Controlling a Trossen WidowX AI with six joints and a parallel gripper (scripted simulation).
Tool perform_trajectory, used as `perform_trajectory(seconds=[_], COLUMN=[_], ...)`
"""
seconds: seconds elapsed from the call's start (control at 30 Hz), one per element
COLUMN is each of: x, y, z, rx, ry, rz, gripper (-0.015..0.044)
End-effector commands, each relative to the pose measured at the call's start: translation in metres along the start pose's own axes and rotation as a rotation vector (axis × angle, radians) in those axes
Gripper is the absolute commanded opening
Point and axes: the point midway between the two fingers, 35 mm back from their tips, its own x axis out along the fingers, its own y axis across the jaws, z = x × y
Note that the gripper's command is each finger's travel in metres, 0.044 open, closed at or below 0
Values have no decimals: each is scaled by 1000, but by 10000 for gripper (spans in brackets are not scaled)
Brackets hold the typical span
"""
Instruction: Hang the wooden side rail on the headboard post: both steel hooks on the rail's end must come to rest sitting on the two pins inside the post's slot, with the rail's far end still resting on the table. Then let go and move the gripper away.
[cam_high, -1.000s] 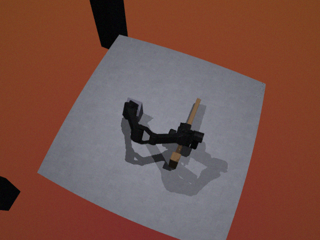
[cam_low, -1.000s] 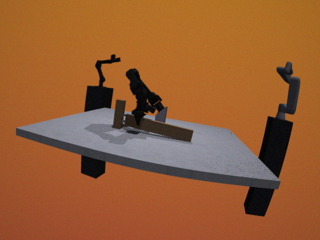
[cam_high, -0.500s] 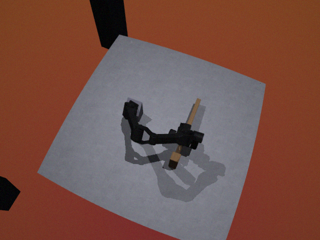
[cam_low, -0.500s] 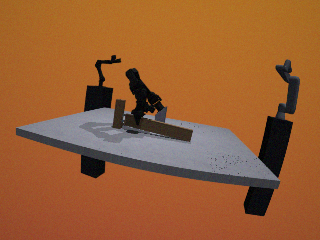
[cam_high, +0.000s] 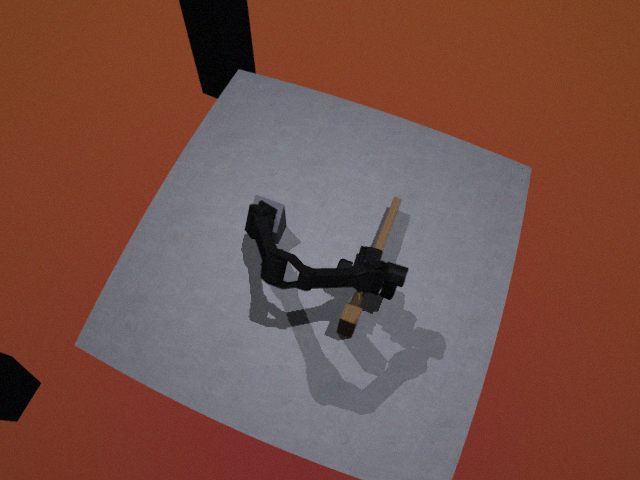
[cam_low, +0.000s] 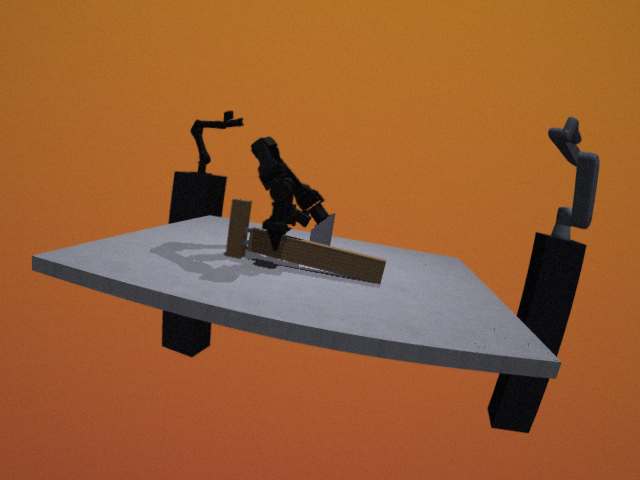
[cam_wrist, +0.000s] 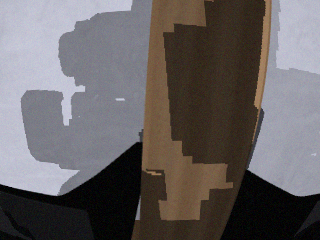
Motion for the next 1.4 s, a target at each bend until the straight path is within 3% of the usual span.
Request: perform_trajectory(seconds=[0.0, 1.37], x=[-3, -2], y=[-2, -1], z=[-1, -6], rx=[-2, -2], ry=[1, 1], rz=[-8, -8], gripper=[0, 0])
